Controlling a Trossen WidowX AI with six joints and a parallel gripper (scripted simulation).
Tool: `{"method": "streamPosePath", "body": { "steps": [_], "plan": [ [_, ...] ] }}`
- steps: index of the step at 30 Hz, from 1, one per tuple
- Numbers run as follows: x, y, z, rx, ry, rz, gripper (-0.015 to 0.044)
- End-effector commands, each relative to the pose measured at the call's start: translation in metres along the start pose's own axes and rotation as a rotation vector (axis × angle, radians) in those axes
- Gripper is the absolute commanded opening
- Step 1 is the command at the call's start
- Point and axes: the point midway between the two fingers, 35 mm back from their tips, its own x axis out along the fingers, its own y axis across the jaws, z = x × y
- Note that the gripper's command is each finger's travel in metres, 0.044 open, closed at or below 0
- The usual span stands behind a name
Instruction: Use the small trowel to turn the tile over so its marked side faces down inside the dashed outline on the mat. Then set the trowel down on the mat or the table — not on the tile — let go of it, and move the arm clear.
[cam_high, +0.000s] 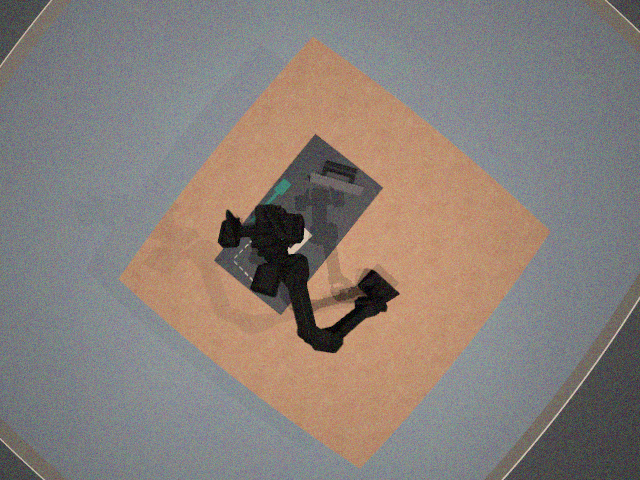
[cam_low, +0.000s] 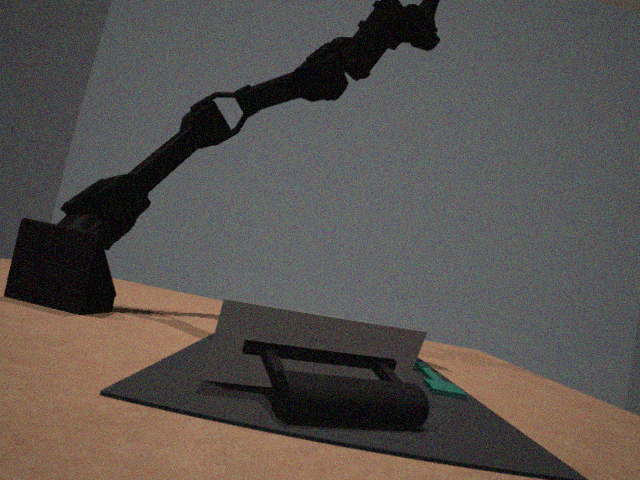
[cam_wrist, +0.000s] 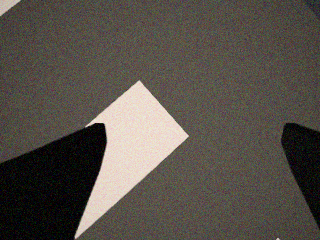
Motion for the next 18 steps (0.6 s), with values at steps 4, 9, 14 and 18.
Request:
{"method": "streamPosePath", "body": {
  "steps": [4,9,14,18],
  "plan": [
    [0.002,0.002,0.014,0.032,-0.042,-0.003,0.0295],
    [0.005,0.006,0.041,0.097,-0.126,-0.002,0.0164],
    [0.006,0.012,0.068,0.166,-0.212,0.009,0.0100],
    [0.006,0.017,0.090,0.222,-0.280,0.025,0.0100]
  ]
}}
